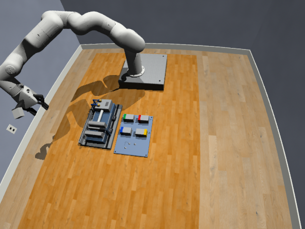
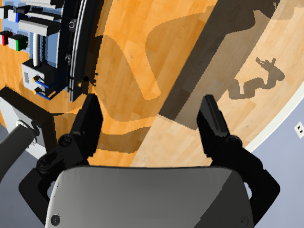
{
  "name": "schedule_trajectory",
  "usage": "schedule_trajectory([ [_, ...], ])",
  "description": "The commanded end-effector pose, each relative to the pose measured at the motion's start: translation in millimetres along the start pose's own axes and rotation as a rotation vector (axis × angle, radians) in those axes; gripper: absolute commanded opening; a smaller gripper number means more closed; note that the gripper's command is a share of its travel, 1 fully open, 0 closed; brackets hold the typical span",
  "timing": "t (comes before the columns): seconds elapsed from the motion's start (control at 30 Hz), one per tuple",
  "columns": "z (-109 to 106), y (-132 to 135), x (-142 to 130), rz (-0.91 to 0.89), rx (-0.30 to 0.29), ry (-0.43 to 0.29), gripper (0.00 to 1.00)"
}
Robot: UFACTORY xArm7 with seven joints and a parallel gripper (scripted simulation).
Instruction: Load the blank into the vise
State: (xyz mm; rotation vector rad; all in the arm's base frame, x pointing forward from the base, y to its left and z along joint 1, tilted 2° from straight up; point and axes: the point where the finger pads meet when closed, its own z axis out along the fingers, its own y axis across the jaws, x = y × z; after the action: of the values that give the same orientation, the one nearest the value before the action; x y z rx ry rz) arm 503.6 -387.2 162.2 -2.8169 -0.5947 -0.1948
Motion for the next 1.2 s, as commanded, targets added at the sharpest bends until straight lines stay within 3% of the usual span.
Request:
schedule_trajectory([
  [0.0,-2.8,0.5,0.9,-0.001,-0.005,0.002,1.00],
  [0.53,-2.8,0.5,0.9,-0.001,-0.005,0.002,1.00],
  [0.57,-2.8,0.5,0.9,-0.001,-0.005,0.002,0.40],
  [1.17,-2.9,0.5,0.9,-0.001,-0.005,0.002,0.40],
])
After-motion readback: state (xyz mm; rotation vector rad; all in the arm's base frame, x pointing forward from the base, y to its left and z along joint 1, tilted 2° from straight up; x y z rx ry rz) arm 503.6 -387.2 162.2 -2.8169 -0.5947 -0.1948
